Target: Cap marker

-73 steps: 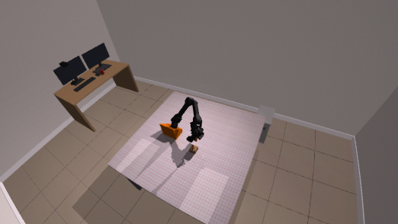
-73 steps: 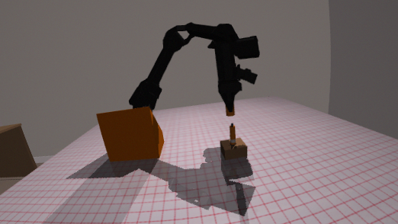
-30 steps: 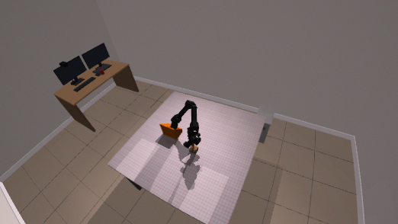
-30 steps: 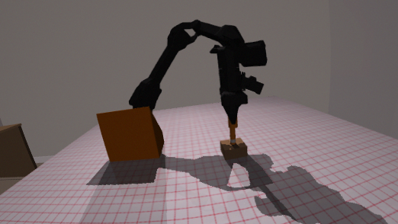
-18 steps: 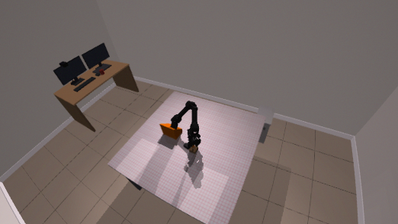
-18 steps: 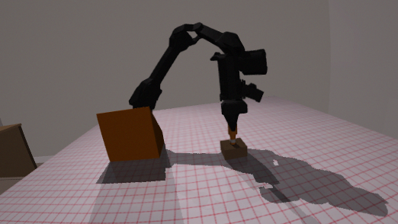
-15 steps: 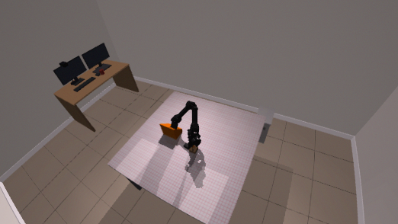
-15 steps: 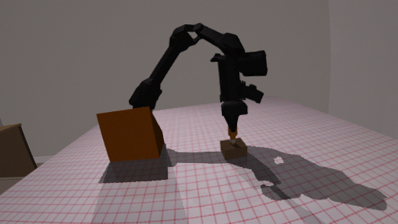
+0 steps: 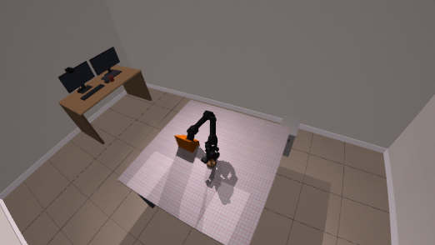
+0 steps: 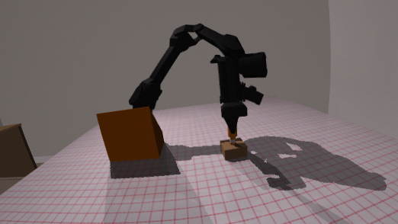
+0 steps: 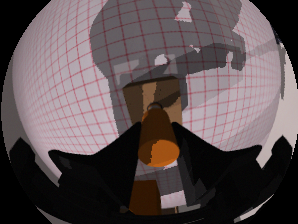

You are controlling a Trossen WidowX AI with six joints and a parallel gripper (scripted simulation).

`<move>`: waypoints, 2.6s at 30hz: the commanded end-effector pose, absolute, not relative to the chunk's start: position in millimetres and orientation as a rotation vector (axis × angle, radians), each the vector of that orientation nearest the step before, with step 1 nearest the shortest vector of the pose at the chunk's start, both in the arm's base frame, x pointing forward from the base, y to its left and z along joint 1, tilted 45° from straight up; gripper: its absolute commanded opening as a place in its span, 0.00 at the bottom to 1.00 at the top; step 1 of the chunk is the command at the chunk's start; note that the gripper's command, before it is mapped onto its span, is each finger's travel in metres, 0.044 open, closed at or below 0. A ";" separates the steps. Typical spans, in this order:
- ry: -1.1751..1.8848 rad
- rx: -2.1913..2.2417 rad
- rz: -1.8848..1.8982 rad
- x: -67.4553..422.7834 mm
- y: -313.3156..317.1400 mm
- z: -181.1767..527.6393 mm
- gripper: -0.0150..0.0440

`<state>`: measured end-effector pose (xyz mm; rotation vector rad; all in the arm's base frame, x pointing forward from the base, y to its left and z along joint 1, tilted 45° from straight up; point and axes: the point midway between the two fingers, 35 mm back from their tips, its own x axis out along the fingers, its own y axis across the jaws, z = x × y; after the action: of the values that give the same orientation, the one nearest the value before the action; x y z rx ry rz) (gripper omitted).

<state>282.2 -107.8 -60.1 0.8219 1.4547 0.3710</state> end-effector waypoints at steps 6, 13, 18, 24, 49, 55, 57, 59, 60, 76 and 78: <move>1.454 0.828 0.369 282.2 -107.3 -60.9 0.25; 1.454 0.828 0.369 282.2 -107.3 -60.9 0.25; 1.454 0.828 0.369 282.2 -107.3 -60.9 0.25; 1.454 0.828 0.369 282.2 -107.3 -60.9 0.25; 1.454 0.828 0.369 282.2 -107.3 -60.9 0.25; 1.454 0.828 0.369 282.2 -107.3 -60.9 0.25; 1.454 0.828 0.369 282.2 -107.3 -60.9 0.25; 1.454 0.828 0.369 282.2 -107.3 -60.9 0.25; 1.454 0.823 0.371 282.1 -107.6 -60.2 0.30; 1.454 0.823 0.371 282.1 -107.6 -60.2 1.00; 1.455 0.822 0.370 281.9 -114.6 -54.0 1.00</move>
<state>281.7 -108.3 -59.0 0.8271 1.4569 0.3723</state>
